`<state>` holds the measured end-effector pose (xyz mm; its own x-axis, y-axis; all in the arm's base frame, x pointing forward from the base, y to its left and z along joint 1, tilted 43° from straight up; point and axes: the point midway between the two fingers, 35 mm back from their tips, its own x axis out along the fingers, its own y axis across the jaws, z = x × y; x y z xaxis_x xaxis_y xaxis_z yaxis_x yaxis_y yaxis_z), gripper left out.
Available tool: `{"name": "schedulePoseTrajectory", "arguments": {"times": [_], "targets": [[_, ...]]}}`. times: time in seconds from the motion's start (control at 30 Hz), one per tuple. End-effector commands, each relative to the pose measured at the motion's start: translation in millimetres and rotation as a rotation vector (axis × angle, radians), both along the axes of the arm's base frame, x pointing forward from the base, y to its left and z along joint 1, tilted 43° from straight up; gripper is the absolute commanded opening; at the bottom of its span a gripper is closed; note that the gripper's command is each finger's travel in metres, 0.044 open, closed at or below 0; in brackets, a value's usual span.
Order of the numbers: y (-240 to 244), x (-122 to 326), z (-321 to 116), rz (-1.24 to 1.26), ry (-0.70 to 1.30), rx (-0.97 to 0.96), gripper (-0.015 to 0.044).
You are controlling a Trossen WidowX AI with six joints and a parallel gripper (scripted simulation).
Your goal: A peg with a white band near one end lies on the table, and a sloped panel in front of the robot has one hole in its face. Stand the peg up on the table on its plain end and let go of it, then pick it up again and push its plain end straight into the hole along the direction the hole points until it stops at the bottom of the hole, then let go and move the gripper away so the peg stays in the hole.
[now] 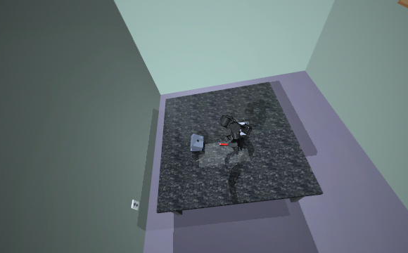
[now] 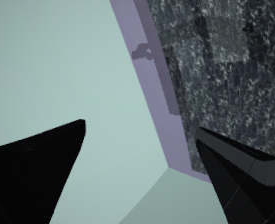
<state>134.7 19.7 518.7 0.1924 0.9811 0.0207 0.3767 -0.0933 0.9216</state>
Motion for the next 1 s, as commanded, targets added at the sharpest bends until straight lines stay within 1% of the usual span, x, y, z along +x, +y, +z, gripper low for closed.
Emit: {"name": "schedulePoseTrajectory", "arguments": {"times": [0.0,0.03,0.3,0.47,0.63,0.73,0.97], "targets": [[0.2,-0.9,0.0,-0.002,-0.005,-0.003,0.0426],[1.0,-3.6,-0.1,-0.007,-0.019,-0.01,0.044],[19.9,-39.6,-5.7,-0.082,-0.223,-0.149,0.044],[40.6,-57.0,-17.9,-0.128,-0.3,-0.263,0.044],[54.8,-63.8,-27.2,-0.152,-0.347,-0.34,0.044],[64.7,-65.3,-36.4,-0.187,-0.332,-0.39,0.044],[91.7,-64.8,-57.3,-0.211,-0.427,-0.555,0.044]]}}
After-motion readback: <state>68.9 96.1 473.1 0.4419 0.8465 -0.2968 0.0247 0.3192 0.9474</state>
